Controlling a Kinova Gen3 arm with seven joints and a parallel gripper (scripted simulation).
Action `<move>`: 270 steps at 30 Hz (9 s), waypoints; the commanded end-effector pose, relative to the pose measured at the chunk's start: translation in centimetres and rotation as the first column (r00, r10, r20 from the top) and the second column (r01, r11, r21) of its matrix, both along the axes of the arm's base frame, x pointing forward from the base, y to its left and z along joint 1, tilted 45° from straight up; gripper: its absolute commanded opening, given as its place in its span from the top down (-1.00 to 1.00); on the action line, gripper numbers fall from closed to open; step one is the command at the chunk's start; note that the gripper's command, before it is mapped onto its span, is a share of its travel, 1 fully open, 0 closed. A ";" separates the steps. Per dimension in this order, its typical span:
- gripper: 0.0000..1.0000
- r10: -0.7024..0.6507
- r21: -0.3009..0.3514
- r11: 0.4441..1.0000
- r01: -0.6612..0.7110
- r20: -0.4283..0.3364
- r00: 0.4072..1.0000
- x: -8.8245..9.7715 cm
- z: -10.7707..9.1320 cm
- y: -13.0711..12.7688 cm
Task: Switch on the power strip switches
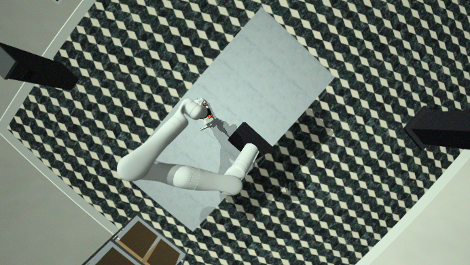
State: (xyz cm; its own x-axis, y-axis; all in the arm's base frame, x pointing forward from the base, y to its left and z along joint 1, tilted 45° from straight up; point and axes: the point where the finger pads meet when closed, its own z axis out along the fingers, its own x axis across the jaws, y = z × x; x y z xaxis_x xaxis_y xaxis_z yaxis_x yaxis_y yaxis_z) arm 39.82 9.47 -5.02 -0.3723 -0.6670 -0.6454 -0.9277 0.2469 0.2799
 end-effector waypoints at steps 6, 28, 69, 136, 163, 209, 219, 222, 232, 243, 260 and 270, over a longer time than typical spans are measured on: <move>1.00 0.000 0.000 1.000 0.000 -0.002 1.000 -0.1 -0.4 0.3; 1.00 0.000 0.000 1.000 0.000 -0.002 1.000 -0.1 -0.5 0.4; 1.00 0.000 0.000 1.000 0.000 -0.002 1.000 0.0 -0.5 0.4; 1.00 0.000 0.000 1.000 0.000 -0.002 1.000 0.0 -1.0 0.9; 1.00 0.000 0.000 1.000 0.000 -0.002 1.000 -0.1 -1.1 1.0; 1.00 0.000 0.000 1.000 0.000 -0.002 1.000 0.0 1.0 -1.1; 1.00 0.000 0.000 1.000 0.000 -0.002 1.000 0.1 1.6 -1.7; 1.00 0.000 0.000 1.000 0.000 -0.002 1.000 0.1 1.6 -1.7; 1.00 0.000 0.000 1.000 0.000 -0.002 1.000 0.1 1.6 -1.7; -1.00 0.000 0.000 1.000 0.000 -0.002 1.000 0.1 2.2 -2.2; -1.00 0.000 0.000 1.000 0.000 -0.002 1.000 0.3 7.8 -7.8; -1.00 0.000 0.000 1.000 0.000 -0.002 1.000 0.3 8.7 -8.7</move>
